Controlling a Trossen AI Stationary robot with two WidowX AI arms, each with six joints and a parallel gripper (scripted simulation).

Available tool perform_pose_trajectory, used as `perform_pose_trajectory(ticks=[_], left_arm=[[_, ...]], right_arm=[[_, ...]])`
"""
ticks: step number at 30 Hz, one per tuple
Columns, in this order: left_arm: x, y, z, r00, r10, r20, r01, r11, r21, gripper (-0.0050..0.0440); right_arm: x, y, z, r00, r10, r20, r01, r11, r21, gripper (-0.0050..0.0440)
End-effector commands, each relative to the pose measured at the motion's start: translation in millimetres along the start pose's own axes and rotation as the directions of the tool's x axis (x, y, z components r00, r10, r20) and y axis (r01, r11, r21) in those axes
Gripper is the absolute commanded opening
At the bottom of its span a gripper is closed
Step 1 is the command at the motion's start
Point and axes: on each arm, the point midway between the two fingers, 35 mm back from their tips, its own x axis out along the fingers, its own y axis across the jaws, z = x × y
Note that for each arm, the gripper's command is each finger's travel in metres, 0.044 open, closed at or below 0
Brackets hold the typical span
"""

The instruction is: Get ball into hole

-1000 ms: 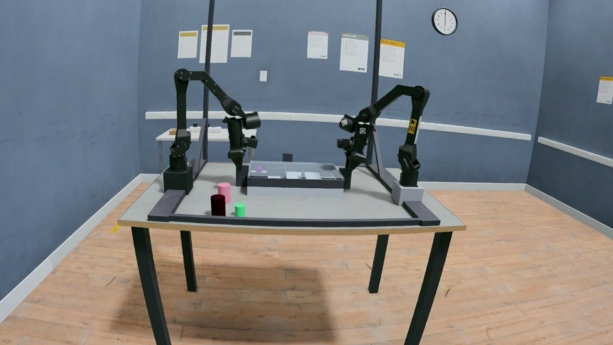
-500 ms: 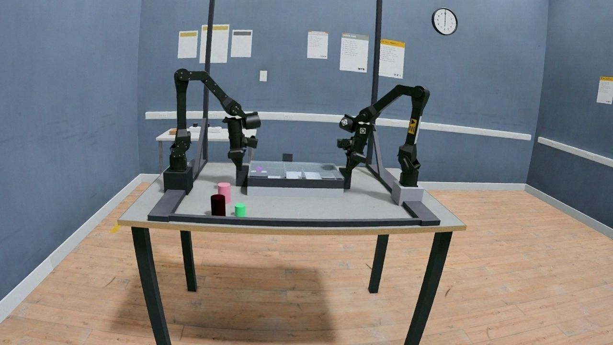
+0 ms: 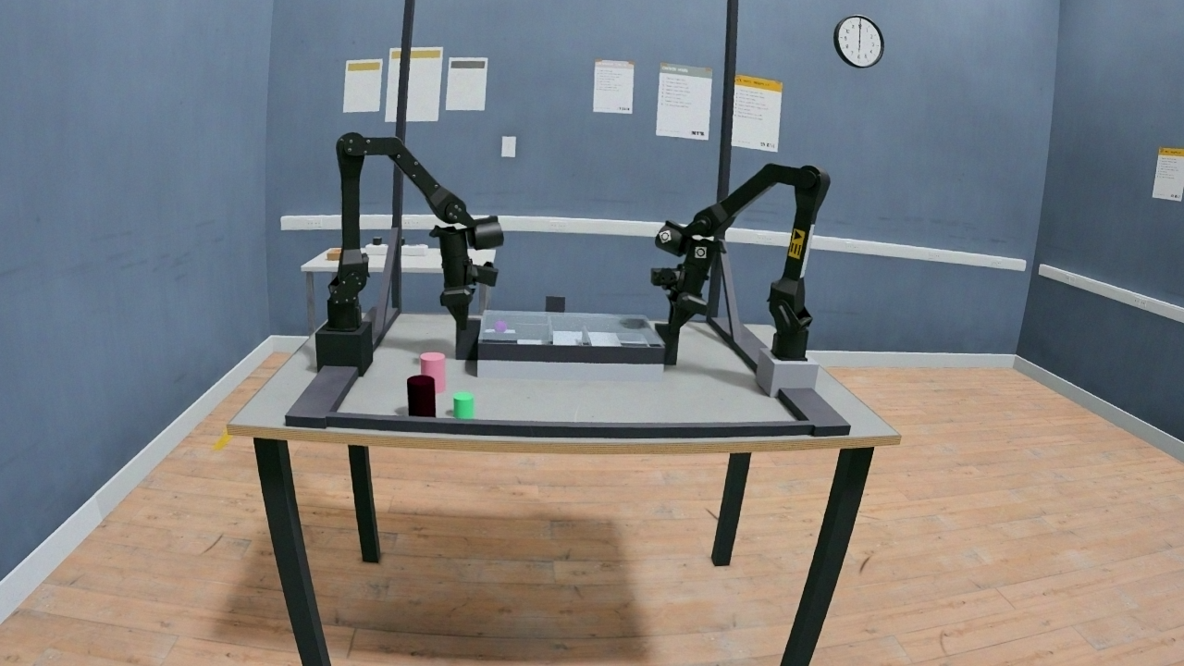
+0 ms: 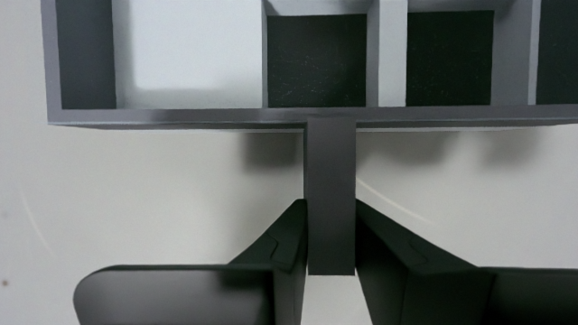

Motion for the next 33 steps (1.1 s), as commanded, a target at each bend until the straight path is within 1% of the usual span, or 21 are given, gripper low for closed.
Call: perform_pose_trajectory(ticks=[1,2,3,6,28,31,33], left_arm=[[-3.1,-0.6,6.1,1.000,-0.006,0.021,0.006,1.000,-0.005,-0.0013],[-2.9,-0.4,5.9,1.000,-0.006,0.021,0.006,1.000,-0.004,-0.0020],[-2.8,-0.3,5.9,1.000,-0.005,0.021,0.006,1.000,-0.005,-0.0028],[-2.5,0.2,5.5,1.000,-0.004,0.020,0.004,1.000,-0.006,-0.0050],[-0.9,2.1,4.2,1.000,0.002,0.015,-0.002,1.000,-0.006,-0.0050],[-1.5,1.6,5.0,1.000,0.000,0.017,0.000,1.000,-0.007,-0.0050],[-1.5,1.6,5.0,1.000,0.000,0.017,0.000,1.000,-0.007,-0.0050]], right_arm=[[-3.1,0.3,3.5,1.000,0.009,0.015,-0.009,1.000,0.002,0.0180],[-3.2,0.3,3.6,1.000,0.009,0.015,-0.009,1.000,0.002,0.0180],[-3.2,0.3,3.6,1.000,0.009,0.015,-0.009,1.000,0.002,0.0000],[-3.4,0.3,3.7,1.000,0.009,0.016,-0.009,1.000,0.002,0.0000],[-1.4,-1.8,3.3,1.000,-0.005,0.014,0.005,1.000,0.004,-0.0005],[-1.4,-1.8,3.4,1.000,-0.005,0.014,0.005,1.000,0.004,-0.0027],[-1.4,-1.8,3.4,1.000,-0.005,0.014,0.005,1.000,0.004,-0.0027]])
